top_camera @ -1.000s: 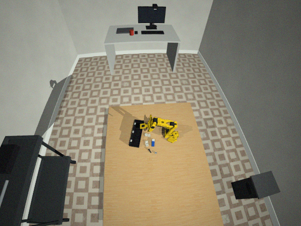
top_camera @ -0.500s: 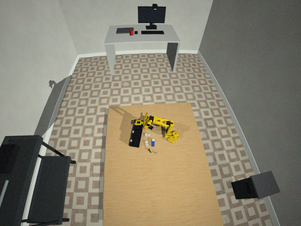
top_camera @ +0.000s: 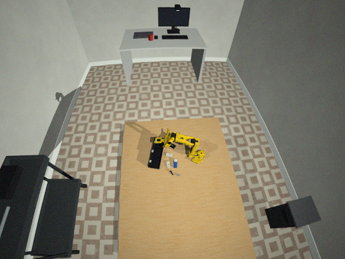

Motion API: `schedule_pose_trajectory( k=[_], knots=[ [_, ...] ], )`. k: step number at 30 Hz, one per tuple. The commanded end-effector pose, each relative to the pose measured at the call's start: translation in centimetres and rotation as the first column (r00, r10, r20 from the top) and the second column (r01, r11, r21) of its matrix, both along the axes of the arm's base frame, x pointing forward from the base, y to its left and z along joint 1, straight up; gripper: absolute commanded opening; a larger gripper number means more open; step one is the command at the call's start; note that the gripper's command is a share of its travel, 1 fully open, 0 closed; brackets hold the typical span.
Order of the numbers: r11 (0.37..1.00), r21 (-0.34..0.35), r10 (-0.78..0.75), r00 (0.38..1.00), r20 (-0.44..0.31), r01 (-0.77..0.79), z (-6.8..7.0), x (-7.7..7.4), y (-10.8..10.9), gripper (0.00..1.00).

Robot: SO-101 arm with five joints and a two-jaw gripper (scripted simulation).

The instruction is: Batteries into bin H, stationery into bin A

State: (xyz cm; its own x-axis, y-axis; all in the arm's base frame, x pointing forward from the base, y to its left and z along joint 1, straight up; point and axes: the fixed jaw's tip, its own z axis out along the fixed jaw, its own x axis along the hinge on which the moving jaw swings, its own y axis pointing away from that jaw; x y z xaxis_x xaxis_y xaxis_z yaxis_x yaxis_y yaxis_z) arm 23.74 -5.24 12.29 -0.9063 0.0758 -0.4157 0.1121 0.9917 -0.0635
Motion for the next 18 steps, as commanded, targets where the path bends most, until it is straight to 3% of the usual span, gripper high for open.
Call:
schedule_pose_trajectory(
  k=[1, 18],
  knots=[
    [1.0, -0.016, -0.003, 0.998, 0.056, 0.004, 1.02, 0.56, -0.36, 1.0],
    [1.0, -0.028, 0.008, 0.997, 0.081, -0.006, 1.29, 0.89, -0.44, 1.0]
  ],
)
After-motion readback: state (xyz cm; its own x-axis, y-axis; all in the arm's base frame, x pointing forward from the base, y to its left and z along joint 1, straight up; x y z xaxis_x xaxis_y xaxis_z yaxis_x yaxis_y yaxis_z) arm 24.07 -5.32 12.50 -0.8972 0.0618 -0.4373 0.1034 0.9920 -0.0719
